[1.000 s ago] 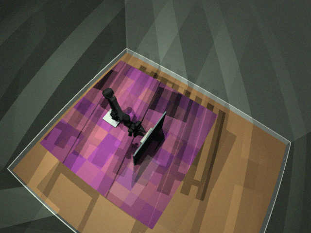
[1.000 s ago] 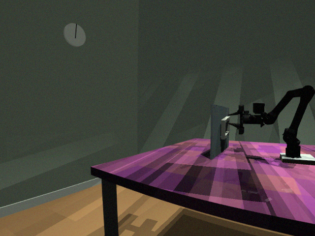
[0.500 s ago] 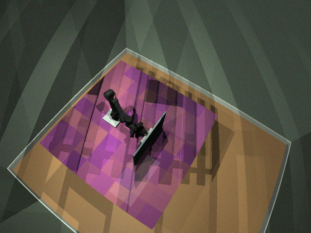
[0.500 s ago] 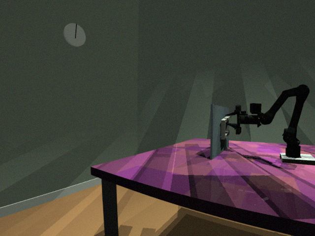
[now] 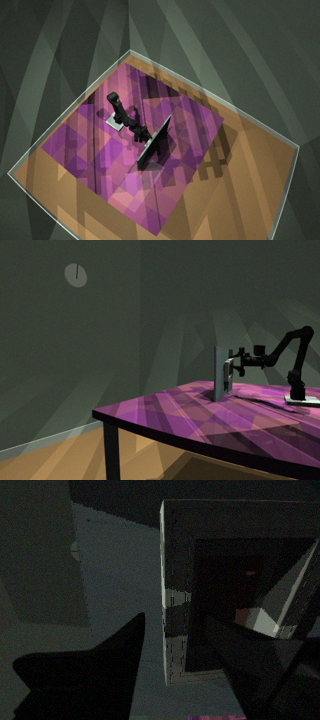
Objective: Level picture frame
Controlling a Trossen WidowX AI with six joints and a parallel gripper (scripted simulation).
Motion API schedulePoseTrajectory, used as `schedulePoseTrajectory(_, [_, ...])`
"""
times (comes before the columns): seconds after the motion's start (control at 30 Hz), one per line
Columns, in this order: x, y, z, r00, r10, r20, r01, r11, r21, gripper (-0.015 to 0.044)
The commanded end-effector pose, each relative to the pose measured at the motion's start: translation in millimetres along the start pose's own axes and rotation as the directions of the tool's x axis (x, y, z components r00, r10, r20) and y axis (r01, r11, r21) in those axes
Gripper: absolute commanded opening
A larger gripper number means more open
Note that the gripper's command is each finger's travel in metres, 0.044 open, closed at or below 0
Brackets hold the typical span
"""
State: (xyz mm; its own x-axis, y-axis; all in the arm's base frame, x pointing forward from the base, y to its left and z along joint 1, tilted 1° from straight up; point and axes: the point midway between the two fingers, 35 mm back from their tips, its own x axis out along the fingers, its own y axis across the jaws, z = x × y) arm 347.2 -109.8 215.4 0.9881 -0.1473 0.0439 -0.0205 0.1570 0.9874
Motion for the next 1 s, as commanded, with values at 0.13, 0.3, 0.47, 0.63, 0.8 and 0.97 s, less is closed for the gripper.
schedulePoseTrajectory(0.13, [0.6, -0.9, 0.5, 1.000, -0.002, 0.003, 0.002, 1.000, -0.003, 0.0260])
schedulePoseTrajectory(0.3, [0.6, -0.9, 0.5, 1.000, -0.002, 0.003, 0.002, 1.000, -0.003, 0.0260])
schedulePoseTrajectory(0.47, [0.6, -0.9, 0.5, 1.000, -0.002, 0.003, 0.002, 1.000, -0.003, 0.0260])
schedulePoseTrajectory(0.63, [0.8, -1.2, 0.9, 1.000, -0.002, 0.003, 0.002, 1.000, -0.003, 0.0260])
schedulePoseTrajectory(0.8, [0.8, -1.2, 0.9, 1.000, -0.002, 0.003, 0.002, 1.000, -0.003, 0.0260])
schedulePoseTrajectory(0.97, [0.8, -1.2, 0.9, 1.000, -0.002, 0.003, 0.002, 1.000, -0.003, 0.0168])
